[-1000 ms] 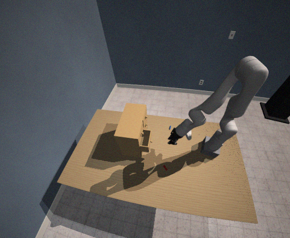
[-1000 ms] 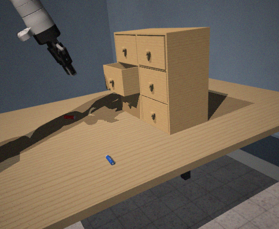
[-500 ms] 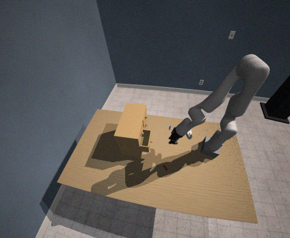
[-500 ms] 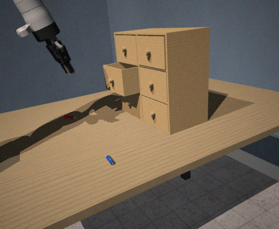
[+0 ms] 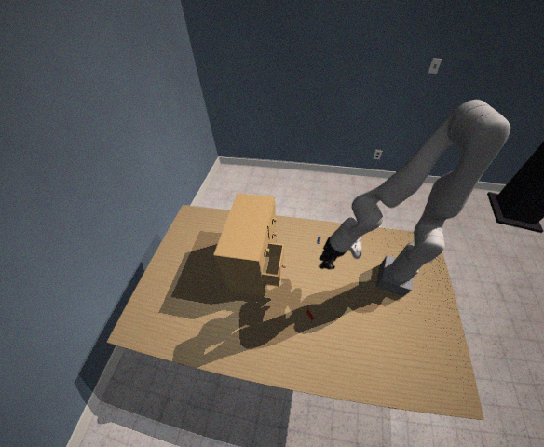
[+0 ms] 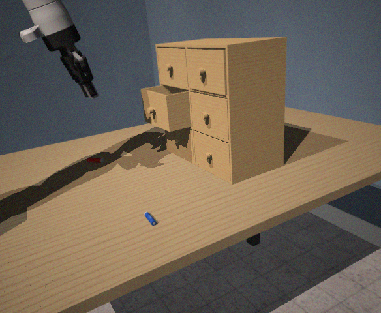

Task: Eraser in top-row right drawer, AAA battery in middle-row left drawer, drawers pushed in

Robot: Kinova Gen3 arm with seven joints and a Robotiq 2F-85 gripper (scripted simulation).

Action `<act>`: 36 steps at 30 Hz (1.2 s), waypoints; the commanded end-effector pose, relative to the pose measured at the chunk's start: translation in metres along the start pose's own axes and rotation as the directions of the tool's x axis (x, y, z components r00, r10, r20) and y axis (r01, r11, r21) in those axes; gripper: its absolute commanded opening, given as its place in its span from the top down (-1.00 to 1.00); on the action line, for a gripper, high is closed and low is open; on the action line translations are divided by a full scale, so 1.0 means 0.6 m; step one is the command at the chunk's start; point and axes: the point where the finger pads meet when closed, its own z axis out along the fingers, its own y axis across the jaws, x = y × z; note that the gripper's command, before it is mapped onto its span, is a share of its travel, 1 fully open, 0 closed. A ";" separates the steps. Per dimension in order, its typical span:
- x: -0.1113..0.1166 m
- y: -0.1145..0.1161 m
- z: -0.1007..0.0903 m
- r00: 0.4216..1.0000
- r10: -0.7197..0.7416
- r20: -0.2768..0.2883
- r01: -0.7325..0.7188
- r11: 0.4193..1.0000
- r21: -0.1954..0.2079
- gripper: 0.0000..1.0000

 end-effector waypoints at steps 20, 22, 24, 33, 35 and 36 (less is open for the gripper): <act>0.011 -0.006 -0.049 0.992 0.008 -0.125 -0.008 1.000 0.000 0.34; 0.012 -0.006 -0.054 0.990 0.008 -0.138 -0.008 1.000 0.000 0.34; 0.014 -0.006 -0.058 0.989 0.007 -0.151 -0.008 1.000 0.000 0.34; 0.020 -0.006 -0.072 0.981 0.006 -0.192 -0.007 1.000 -0.001 0.34; 0.021 -0.006 -0.076 0.979 0.006 -0.203 -0.006 1.000 -0.001 0.34; 0.022 -0.006 -0.078 0.978 0.006 -0.208 -0.006 1.000 -0.001 0.34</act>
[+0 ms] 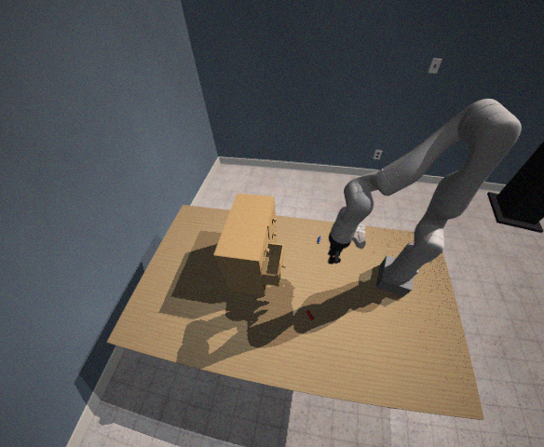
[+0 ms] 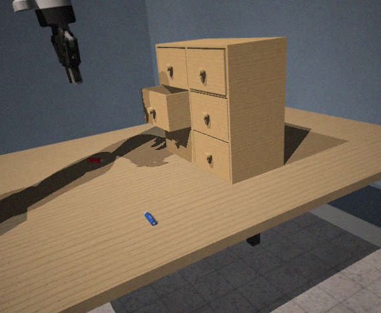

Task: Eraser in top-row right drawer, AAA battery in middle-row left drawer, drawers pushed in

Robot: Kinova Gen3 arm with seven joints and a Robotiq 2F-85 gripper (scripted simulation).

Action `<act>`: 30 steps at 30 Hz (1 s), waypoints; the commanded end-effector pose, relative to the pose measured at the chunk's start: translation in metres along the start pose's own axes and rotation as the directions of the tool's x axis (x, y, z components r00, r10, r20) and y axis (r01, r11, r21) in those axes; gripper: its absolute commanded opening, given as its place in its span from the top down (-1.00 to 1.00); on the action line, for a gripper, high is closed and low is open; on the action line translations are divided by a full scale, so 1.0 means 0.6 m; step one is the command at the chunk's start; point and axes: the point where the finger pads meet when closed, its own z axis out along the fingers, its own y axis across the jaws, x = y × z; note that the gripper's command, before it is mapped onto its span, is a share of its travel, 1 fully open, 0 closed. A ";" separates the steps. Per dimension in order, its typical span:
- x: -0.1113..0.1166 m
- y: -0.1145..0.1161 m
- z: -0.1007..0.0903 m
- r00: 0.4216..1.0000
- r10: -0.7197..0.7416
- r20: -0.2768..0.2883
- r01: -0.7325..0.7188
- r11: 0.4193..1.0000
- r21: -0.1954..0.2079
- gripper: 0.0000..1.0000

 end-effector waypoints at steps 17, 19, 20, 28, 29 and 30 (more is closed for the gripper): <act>0.008 0.000 -0.022 0.998 0.000 -0.058 0.000 1.000 0.000 0.34; 0.010 0.000 -0.023 0.998 0.000 -0.064 0.000 1.000 0.000 0.34; 0.010 0.000 -0.024 0.998 0.000 -0.066 0.000 1.000 0.000 0.34; 0.012 0.000 -0.027 0.997 -0.001 -0.077 0.001 1.000 -0.001 0.34; 0.013 0.000 -0.028 0.997 -0.001 -0.078 0.001 1.000 -0.001 0.34; 0.013 0.000 -0.028 0.997 -0.001 -0.080 0.001 1.000 -0.001 0.34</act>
